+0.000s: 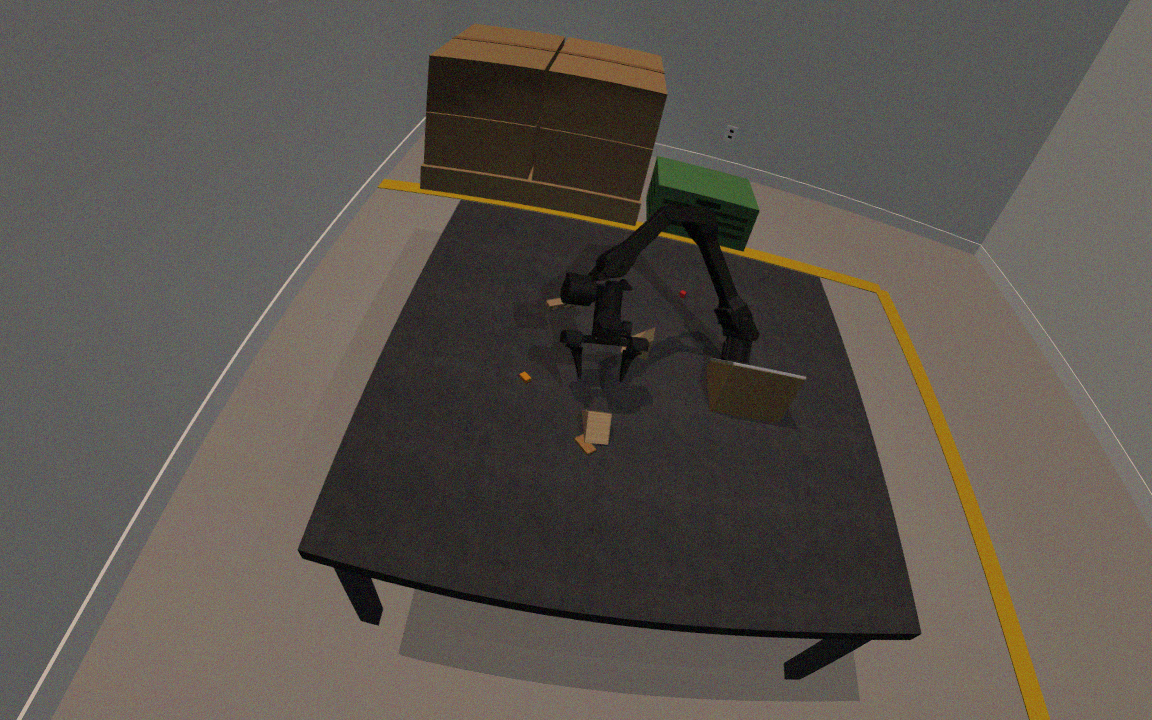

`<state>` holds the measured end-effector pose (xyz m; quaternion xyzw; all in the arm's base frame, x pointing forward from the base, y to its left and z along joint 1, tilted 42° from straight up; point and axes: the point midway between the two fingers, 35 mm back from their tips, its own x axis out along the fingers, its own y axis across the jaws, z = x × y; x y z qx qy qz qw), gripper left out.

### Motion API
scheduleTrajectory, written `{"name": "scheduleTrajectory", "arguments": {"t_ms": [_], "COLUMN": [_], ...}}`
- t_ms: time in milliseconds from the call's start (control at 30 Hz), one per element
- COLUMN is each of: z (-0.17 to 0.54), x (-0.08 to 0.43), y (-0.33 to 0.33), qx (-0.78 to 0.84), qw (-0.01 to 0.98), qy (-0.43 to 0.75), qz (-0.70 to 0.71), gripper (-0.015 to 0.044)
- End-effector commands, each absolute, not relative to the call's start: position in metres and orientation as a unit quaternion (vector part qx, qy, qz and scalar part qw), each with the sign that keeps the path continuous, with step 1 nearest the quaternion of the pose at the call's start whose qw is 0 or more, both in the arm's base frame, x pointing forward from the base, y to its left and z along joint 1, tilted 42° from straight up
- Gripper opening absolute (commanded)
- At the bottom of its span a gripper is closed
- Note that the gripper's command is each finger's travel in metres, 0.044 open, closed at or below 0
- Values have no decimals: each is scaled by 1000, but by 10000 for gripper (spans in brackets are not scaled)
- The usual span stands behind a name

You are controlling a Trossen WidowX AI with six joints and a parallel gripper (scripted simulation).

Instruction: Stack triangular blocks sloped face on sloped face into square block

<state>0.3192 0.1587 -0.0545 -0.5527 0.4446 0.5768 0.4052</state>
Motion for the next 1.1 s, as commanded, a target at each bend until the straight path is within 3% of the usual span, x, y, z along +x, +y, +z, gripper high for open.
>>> {"name": "scheduleTrajectory", "arguments": {"t_ms": [0, 200, 600, 1067], "z": [-54, -60, -154, -154], "x": [316, 316, 311, 311], "y": [159, 159, 166, 164], "qx": [-544, -543, -544, -544], "qw": [423, 423, 423, 423], "qy": [413, 414, 413, 413], "qz": [596, 596, 596, 596], "gripper": [440, 440, 440, 440]}}
